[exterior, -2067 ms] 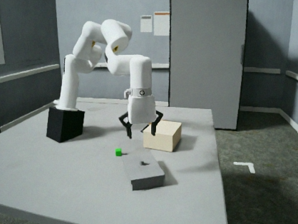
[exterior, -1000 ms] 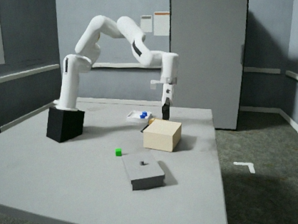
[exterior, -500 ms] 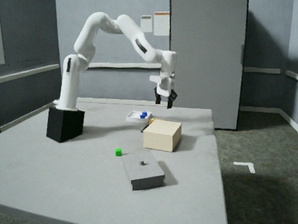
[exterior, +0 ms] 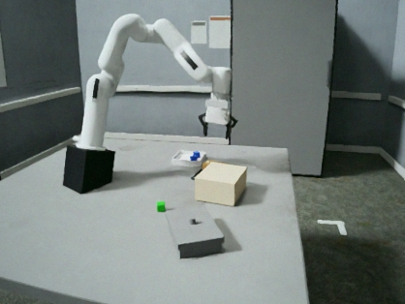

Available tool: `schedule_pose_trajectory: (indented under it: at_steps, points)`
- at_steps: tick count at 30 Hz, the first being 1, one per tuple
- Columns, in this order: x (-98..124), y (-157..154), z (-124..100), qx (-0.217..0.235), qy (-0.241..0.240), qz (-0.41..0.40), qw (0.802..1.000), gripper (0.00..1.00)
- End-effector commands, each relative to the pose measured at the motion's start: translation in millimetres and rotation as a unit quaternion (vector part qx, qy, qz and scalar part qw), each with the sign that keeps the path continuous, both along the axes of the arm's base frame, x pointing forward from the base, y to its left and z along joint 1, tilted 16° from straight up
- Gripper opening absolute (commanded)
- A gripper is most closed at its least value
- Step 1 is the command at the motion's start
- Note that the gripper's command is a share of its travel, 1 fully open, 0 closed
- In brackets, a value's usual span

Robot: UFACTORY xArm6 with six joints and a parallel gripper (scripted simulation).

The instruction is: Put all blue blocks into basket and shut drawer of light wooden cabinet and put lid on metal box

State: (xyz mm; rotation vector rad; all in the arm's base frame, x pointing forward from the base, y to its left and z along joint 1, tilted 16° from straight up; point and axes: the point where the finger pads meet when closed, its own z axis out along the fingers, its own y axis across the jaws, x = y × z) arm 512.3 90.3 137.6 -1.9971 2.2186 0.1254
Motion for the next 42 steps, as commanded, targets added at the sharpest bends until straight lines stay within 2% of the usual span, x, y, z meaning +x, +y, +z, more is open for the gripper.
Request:
schedule_pose_trajectory:
  at_steps: [1,3,4,10,18,20,21,22,39,40,42]
  points:
    - [-1.9,6.5,3.6,-0.005,-0.039,0.134,0.990,1.00]
    - [-1.9,6.5,3.6,-0.005,-0.039,0.134,0.990,1.00]
    - [-1.9,6.5,3.6,-0.012,-0.055,0.197,0.979,1.00]
    - [-1.9,6.5,3.6,-0.024,-0.083,0.309,0.947,1.00]
    - [-1.9,6.5,3.6,-0.029,-0.124,0.460,0.879,1.00]
    - [-1.9,6.5,3.6,-0.029,-0.124,0.460,0.879,1.00]
    - [-1.9,6.5,3.6,-0.024,-0.140,0.510,0.848,1.00]
    - [-1.9,6.5,3.6,-0.021,-0.145,0.523,0.840,1.00]
    - [-1.9,6.5,3.6,-0.021,-0.146,0.523,0.839,1.00]
    - [-1.9,6.5,3.6,-0.021,-0.146,0.523,0.839,0.90]
    - [-1.9,6.5,3.6,-0.021,-0.146,0.523,0.839,0.90]
